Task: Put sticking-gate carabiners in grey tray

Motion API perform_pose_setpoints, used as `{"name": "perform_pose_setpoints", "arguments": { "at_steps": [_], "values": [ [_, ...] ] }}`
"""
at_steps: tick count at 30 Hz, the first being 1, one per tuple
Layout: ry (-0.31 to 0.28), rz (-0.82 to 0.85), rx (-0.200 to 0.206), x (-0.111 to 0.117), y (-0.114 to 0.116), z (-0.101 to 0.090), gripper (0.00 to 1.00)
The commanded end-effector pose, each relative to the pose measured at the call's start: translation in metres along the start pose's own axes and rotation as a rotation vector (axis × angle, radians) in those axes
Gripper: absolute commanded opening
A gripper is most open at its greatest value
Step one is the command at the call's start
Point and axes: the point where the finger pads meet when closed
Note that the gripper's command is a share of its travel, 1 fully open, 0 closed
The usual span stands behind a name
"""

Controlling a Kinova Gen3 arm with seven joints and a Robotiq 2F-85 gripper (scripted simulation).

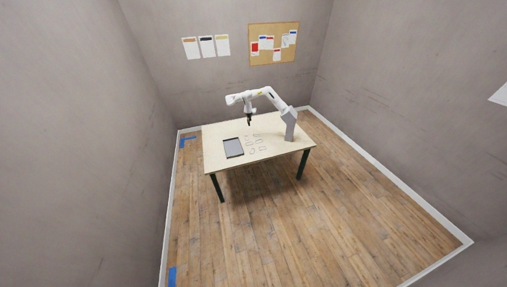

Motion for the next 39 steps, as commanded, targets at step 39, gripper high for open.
{"name": "perform_pose_setpoints", "arguments": {
  "at_steps": [39],
  "values": [
    [-0.03,-0.684,0.004,-0.0088,0.0028,-0.0108,1.0]
  ]
}}
Point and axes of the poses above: the point where the finger pads meet when closed, its own z axis out along the fingers, its own y axis across the jaws, x = y × z, and after that the axes turned 12 degrees about z, right-handed
